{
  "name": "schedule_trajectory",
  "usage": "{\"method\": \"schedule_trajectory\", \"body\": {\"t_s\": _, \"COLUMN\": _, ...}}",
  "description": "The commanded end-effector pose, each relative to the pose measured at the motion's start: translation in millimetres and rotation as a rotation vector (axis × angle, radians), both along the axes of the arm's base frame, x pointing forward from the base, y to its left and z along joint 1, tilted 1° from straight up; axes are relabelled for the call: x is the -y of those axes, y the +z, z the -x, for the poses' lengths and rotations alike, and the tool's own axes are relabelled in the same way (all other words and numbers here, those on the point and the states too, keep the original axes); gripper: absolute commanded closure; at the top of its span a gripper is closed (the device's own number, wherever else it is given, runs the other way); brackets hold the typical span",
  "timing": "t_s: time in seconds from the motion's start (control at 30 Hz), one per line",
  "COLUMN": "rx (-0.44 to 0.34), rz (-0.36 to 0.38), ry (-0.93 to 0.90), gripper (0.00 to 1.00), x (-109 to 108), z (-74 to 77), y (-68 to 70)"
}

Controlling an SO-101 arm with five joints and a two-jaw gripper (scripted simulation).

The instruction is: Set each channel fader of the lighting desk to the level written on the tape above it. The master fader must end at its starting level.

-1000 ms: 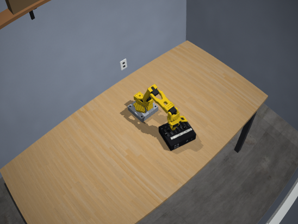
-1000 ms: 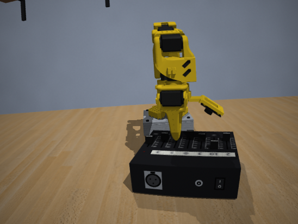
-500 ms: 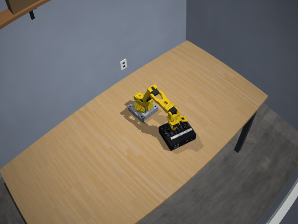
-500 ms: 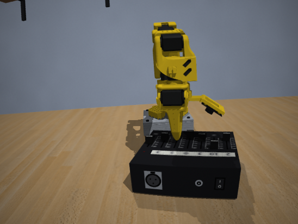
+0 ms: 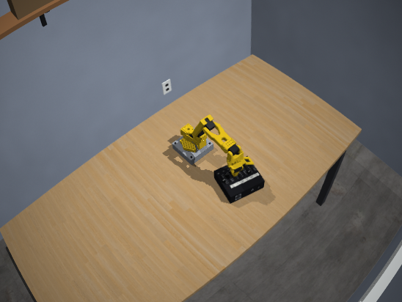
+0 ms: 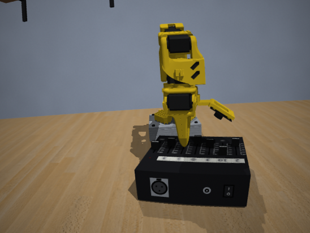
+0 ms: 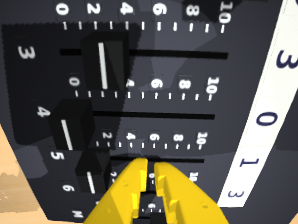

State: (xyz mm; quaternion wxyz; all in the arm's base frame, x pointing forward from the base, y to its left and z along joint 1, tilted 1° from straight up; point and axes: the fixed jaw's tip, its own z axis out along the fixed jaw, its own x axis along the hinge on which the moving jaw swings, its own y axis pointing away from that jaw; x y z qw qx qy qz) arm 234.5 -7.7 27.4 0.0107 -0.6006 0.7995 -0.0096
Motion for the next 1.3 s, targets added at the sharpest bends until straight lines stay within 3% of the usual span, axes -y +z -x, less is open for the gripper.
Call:
{"method": "schedule_trajectory", "body": {"t_s": 0.0, "rx": -0.026, "rz": -0.002, "ry": 0.002, "gripper": 1.0, "x": -0.8, "z": 2.2, "y": -3.4}}
{"method": "schedule_trajectory", "body": {"t_s": 0.77, "rx": -0.026, "rz": -0.002, "ry": 0.002, "gripper": 1.0, "x": 1.8, "z": 3.3, "y": -4.6}}
{"method": "schedule_trajectory", "body": {"t_s": 1.27, "rx": -0.026, "rz": -0.002, "ry": 0.002, "gripper": 1.0, "x": 1.7, "z": 3.1, "y": 5.1}}
